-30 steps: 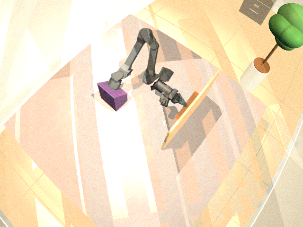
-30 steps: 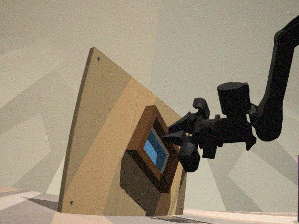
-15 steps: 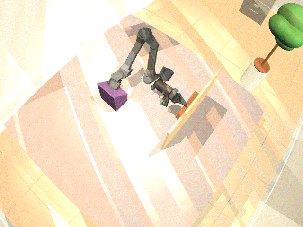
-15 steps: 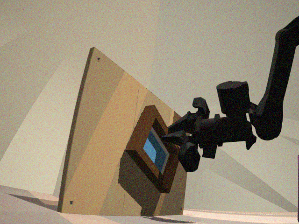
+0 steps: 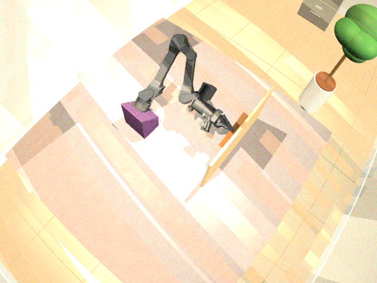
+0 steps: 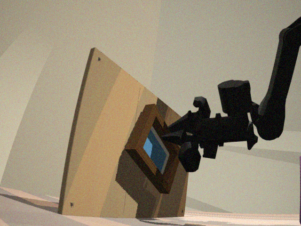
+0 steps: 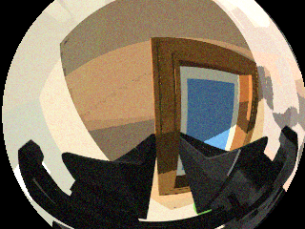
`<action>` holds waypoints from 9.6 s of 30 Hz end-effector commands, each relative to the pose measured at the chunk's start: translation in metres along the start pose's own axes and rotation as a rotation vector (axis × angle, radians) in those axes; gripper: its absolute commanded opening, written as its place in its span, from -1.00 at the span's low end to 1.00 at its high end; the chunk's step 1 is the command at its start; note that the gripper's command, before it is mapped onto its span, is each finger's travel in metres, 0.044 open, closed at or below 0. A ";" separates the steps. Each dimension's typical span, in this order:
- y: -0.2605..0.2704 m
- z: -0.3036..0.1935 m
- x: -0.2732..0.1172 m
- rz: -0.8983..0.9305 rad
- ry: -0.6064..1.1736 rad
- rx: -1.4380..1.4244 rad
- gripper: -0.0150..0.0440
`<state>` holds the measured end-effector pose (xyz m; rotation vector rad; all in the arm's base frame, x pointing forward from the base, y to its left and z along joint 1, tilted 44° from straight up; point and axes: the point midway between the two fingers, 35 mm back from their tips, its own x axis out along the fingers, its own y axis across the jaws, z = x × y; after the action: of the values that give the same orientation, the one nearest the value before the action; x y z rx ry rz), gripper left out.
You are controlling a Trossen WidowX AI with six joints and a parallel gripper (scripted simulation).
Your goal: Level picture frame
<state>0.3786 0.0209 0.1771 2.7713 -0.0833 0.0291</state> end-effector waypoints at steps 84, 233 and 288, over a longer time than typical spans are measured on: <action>-0.002 0.000 0.000 0.009 -0.003 -0.219 -0.49; 0.052 -0.010 -0.121 0.011 -0.003 0.002 0.39; -0.005 0.001 -0.122 0.011 -0.004 -0.122 0.39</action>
<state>0.2582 0.0308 0.1721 2.6576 -0.0902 0.0230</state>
